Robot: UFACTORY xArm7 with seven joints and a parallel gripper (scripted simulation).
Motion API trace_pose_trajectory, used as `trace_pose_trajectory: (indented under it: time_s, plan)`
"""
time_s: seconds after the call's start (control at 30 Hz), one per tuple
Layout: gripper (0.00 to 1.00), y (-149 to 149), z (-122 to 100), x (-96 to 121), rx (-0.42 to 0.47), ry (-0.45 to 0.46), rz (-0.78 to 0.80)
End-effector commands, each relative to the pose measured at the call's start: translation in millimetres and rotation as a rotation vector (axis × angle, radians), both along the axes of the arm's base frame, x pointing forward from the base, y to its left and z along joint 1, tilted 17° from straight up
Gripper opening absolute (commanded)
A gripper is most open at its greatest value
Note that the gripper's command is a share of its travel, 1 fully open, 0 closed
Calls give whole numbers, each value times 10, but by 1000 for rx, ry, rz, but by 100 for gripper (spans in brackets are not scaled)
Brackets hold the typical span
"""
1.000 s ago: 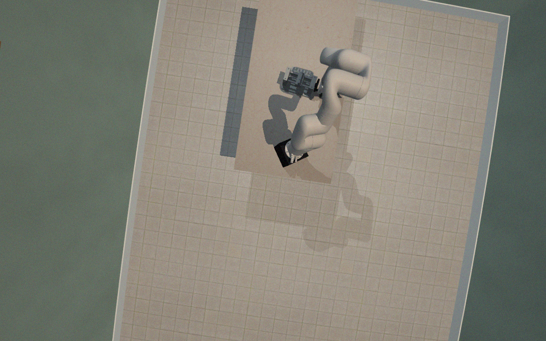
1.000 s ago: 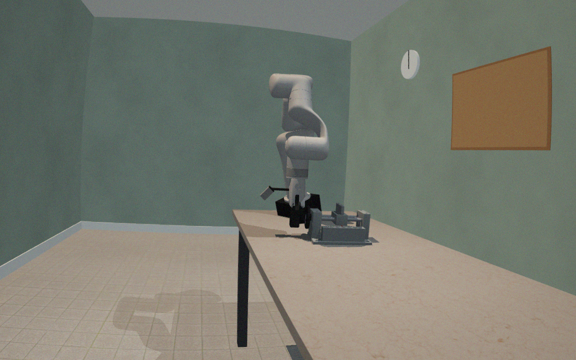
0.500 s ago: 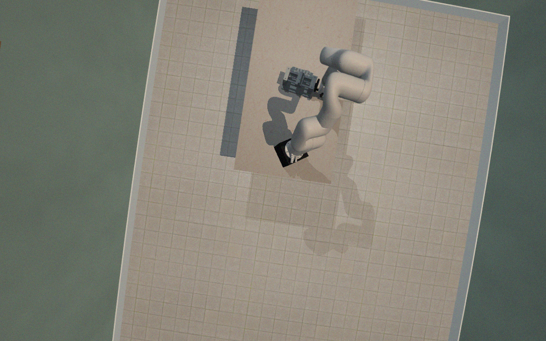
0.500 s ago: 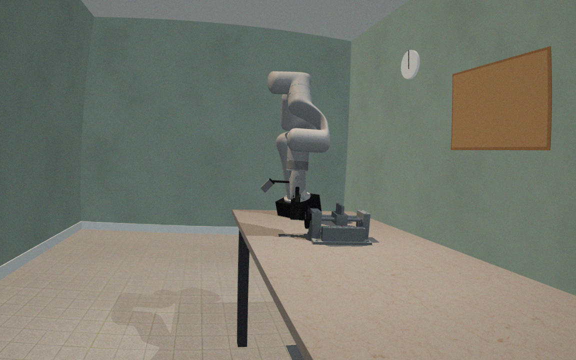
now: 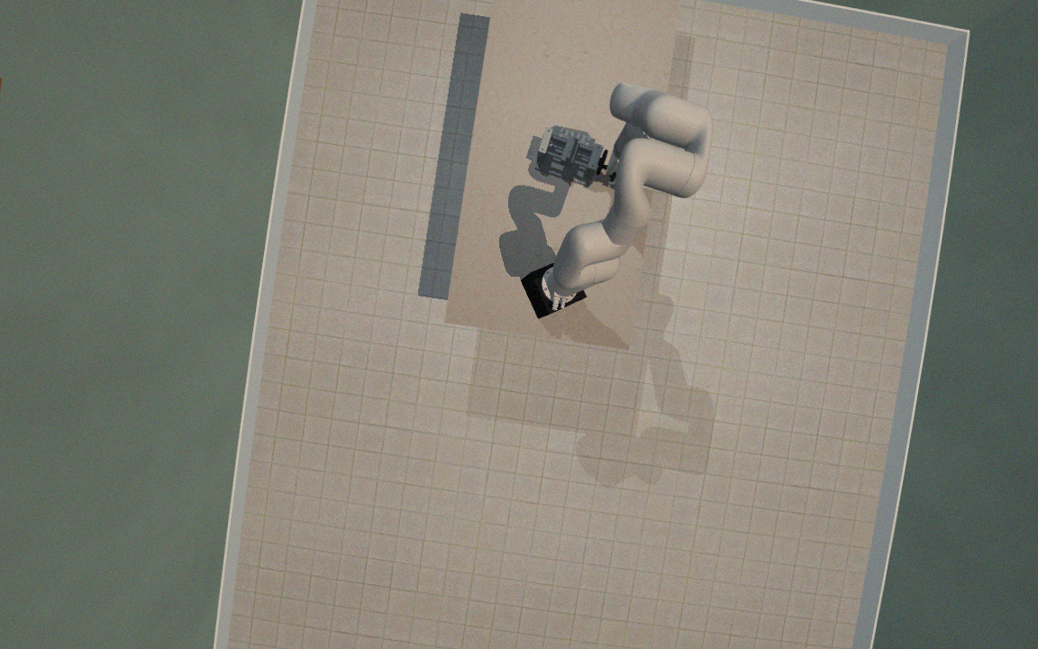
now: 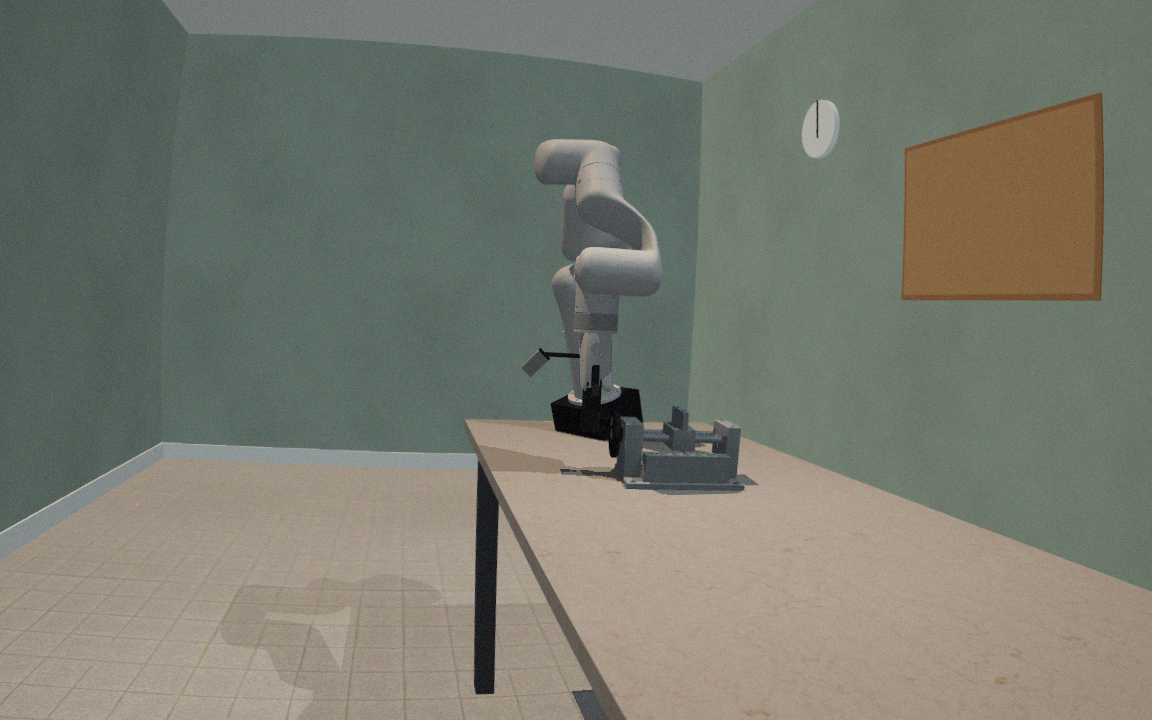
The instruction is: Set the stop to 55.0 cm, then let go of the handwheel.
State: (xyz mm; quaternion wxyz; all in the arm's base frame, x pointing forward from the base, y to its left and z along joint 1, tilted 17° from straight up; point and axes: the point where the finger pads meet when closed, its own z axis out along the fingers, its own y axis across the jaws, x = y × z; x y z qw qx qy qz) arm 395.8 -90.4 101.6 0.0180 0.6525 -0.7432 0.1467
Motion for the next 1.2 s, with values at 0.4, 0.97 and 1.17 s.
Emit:
trace_pose_trajectory:
  time_s: [0.4,0.97,1.17]
  plan:
    - [6,6,41,41,0,-6,1]
    - [57,6,41,41,0,-6,1]
    - [57,6,41,41,0,-6,1]
